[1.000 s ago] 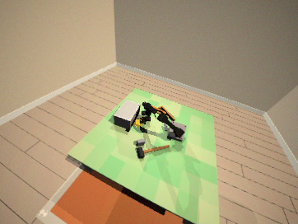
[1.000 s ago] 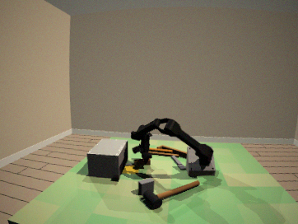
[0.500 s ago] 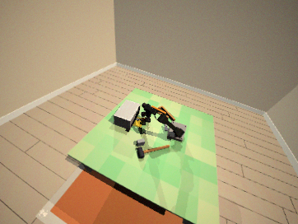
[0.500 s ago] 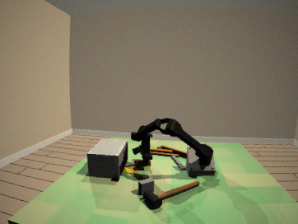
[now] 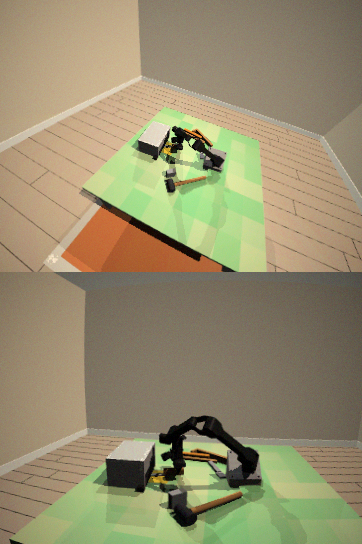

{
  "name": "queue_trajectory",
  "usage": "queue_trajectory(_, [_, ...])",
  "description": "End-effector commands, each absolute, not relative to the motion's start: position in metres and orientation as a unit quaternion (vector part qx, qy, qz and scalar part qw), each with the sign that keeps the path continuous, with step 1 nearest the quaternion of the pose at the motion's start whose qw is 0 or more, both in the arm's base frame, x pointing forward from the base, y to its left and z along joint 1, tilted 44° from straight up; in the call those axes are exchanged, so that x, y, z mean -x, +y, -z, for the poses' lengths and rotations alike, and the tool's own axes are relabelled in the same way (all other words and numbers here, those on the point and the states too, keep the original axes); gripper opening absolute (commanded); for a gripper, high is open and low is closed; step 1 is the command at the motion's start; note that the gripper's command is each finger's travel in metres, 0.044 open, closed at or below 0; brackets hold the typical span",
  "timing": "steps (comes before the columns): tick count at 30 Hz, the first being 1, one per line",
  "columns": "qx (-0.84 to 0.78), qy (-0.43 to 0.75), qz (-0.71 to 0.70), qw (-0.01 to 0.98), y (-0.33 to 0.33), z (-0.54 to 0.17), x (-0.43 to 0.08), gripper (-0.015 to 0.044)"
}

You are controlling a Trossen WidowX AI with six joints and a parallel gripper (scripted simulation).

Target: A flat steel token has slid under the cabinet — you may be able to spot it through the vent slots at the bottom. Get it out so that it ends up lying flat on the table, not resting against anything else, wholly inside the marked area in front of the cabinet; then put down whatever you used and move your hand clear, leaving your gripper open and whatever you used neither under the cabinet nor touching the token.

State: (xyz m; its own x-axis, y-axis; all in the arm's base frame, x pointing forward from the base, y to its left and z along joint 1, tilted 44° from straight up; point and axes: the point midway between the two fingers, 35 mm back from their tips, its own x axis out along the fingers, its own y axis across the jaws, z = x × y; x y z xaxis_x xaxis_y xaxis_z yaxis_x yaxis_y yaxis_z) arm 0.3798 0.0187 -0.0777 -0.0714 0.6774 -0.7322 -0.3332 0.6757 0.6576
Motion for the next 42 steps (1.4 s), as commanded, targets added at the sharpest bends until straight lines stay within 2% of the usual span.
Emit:
queue_trajectory(1, [-0.139, 0.625, -0.382, 0.667, 0.024, 0.074, -0.378, 0.0000])
queue_trajectory(42, [-0.139, 0.626, -0.381, 0.666, 0.019, 0.076, -0.344, 0.0000])
